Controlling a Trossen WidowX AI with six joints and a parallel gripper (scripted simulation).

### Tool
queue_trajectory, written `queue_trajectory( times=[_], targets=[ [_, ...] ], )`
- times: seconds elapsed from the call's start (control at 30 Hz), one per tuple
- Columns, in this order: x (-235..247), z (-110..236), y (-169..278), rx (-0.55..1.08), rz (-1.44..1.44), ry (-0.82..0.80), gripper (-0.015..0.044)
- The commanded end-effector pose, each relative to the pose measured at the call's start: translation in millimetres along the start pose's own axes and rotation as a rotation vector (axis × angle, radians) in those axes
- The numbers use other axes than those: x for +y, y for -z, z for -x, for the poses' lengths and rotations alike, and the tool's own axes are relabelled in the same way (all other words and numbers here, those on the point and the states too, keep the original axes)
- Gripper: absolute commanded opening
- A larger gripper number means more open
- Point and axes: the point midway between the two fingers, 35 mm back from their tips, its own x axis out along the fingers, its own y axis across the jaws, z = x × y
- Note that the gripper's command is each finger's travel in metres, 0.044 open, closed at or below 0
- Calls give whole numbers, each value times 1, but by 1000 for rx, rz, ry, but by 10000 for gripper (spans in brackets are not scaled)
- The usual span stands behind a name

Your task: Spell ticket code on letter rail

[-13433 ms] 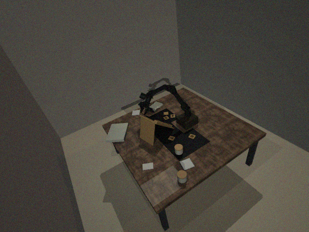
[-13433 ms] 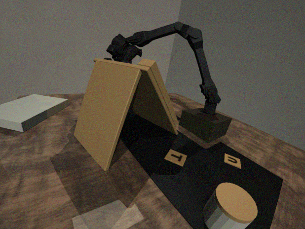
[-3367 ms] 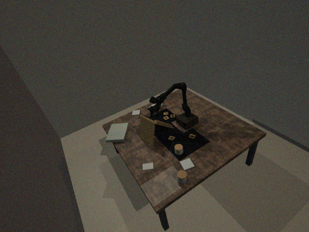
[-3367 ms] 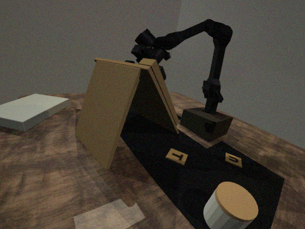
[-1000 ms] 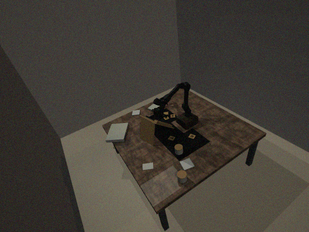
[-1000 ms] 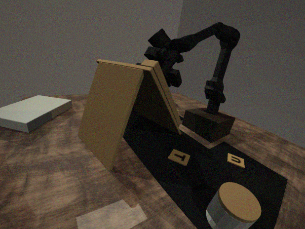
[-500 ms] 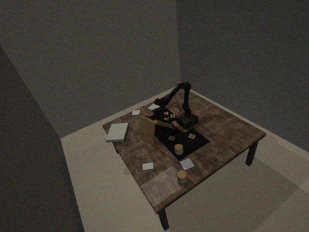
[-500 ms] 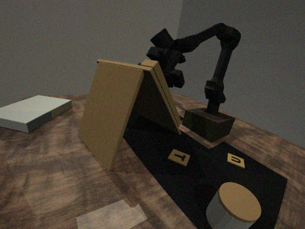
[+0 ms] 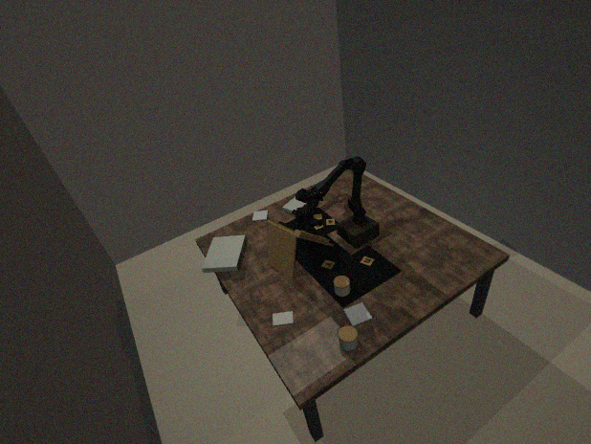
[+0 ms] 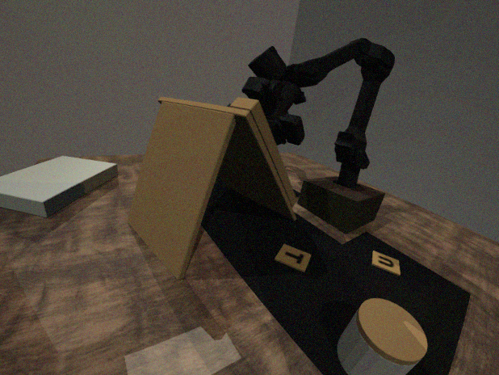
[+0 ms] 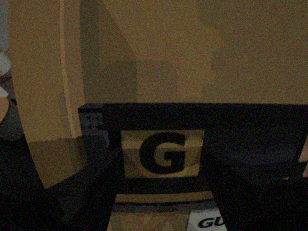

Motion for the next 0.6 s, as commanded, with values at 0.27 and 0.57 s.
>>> queue_trajectory(
  times=[0.27,0.57],
  targets=[
    [0,8,0,2,-2,1,295],
    [0,17,-1,3,-2,1,295]
  ],
)
